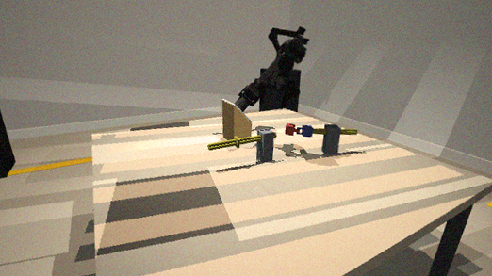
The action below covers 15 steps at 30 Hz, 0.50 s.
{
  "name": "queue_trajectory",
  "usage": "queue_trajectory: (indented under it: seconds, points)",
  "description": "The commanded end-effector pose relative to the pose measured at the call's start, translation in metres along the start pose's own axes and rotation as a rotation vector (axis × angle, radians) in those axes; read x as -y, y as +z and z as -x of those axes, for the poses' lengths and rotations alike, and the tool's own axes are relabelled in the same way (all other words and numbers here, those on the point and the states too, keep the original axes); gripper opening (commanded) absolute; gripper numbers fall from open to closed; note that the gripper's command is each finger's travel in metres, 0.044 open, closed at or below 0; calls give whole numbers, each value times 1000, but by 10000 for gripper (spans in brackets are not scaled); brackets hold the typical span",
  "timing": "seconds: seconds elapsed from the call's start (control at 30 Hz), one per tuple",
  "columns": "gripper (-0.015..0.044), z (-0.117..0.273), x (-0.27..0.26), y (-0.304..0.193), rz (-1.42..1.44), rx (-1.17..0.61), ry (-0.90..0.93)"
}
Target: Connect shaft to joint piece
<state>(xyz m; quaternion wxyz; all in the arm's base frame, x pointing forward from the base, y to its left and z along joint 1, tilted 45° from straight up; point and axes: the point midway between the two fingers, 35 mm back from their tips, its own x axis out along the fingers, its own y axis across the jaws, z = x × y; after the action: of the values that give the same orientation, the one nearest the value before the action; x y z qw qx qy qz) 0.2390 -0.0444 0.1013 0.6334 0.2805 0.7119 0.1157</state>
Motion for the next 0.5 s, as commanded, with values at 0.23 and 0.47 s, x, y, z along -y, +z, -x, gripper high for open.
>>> queue_trajectory:
  seconds: [0.23,0.47]
  points:
    - [440,-15,-23,-56,244,65,213]
    - [440,-15,-24,-57,243,66,216]
